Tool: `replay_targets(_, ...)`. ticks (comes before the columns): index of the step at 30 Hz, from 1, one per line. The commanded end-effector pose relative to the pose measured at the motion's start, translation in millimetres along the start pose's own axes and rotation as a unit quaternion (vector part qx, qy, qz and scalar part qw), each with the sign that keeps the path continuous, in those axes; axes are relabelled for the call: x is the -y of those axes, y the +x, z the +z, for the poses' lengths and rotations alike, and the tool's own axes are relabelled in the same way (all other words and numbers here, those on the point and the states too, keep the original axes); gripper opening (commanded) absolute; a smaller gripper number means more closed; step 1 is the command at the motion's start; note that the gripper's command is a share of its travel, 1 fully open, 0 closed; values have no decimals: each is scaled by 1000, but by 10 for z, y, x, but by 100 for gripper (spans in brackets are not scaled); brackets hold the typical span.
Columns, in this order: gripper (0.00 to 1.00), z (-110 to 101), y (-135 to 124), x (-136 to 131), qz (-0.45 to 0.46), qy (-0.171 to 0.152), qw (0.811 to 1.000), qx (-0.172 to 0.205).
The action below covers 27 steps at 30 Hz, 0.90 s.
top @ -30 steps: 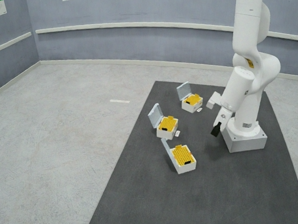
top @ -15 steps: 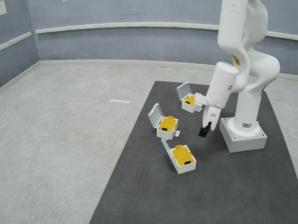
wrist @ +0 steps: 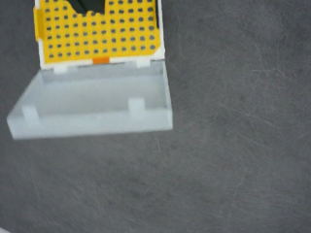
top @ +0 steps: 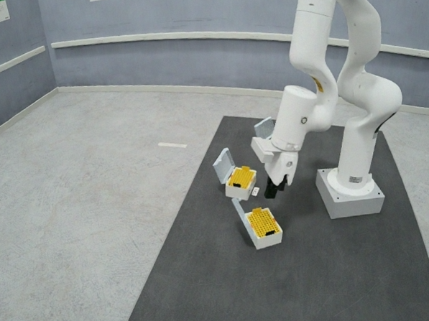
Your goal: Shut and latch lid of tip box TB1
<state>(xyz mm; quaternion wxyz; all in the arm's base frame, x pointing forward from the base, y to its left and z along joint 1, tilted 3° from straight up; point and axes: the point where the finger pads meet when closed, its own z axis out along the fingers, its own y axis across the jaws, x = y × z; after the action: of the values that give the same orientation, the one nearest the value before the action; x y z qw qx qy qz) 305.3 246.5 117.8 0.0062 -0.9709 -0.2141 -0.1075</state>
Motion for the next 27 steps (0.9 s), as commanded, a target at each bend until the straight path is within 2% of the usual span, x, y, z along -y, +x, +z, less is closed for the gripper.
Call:
replay_targets(1, 0, 49, 244, -11, -26, -2, 994, 110)
replay_targets(27, 0, 238, 1412, -129, -26, -2, 994, 110)
